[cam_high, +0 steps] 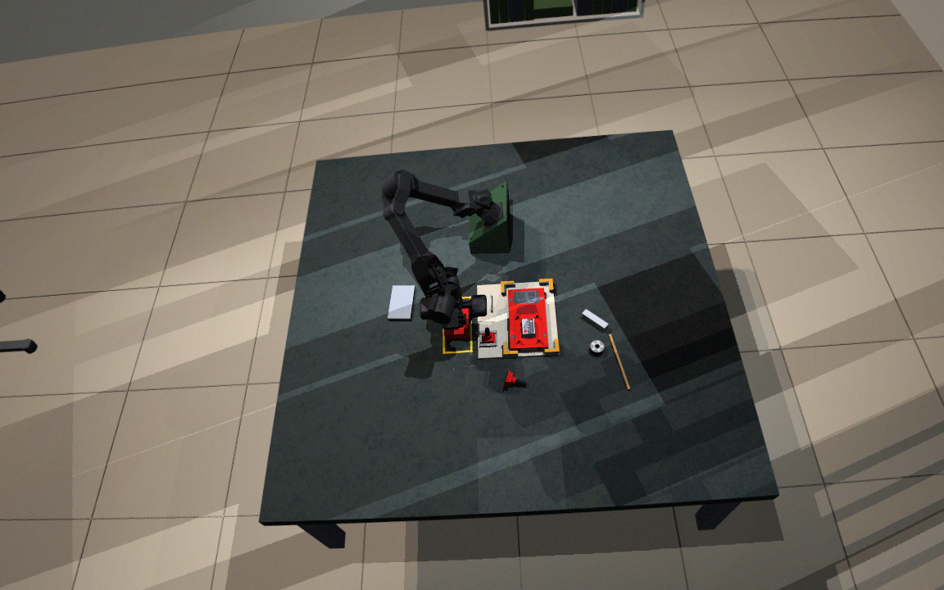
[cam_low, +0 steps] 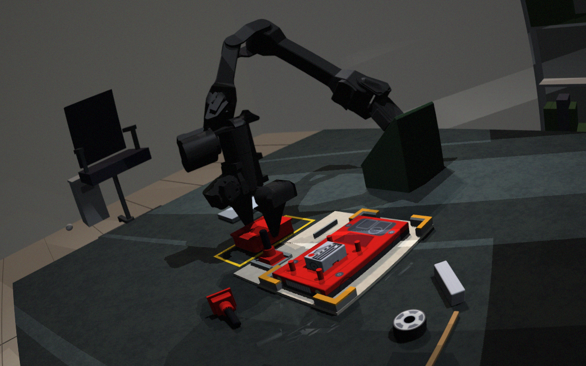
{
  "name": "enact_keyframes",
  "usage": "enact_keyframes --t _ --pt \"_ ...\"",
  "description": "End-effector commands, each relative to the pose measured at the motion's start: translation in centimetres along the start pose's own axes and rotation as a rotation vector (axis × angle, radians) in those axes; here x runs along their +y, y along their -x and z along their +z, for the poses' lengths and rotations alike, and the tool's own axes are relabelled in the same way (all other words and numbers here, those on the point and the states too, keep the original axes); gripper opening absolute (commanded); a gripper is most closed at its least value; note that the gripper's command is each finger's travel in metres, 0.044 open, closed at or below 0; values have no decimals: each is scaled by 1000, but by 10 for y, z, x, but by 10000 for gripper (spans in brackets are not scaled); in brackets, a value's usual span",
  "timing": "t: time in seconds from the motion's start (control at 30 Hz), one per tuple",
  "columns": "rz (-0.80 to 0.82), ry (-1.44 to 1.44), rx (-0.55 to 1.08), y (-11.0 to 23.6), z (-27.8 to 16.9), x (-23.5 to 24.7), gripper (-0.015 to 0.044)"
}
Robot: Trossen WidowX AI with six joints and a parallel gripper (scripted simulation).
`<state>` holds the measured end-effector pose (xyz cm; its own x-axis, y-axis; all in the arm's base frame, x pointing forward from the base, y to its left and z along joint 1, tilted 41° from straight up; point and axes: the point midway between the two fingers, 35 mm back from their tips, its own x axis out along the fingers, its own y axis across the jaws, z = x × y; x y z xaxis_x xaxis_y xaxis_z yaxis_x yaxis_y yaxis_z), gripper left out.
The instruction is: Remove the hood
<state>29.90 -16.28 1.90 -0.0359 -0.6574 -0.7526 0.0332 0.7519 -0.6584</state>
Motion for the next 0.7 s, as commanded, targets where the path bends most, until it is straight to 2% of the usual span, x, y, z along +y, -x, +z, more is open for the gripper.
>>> enact_keyframes --t 0.0,0.07,0.17,0.37,0.67 --pt "0 -1 0 0 0 0 394" --pt "0 -1 0 2 0 0 440" --pt "3 -1 0 18 2 1 440" --pt "2 0 3 72 1 1 440" --pt "2 0 3 74 1 1 440"
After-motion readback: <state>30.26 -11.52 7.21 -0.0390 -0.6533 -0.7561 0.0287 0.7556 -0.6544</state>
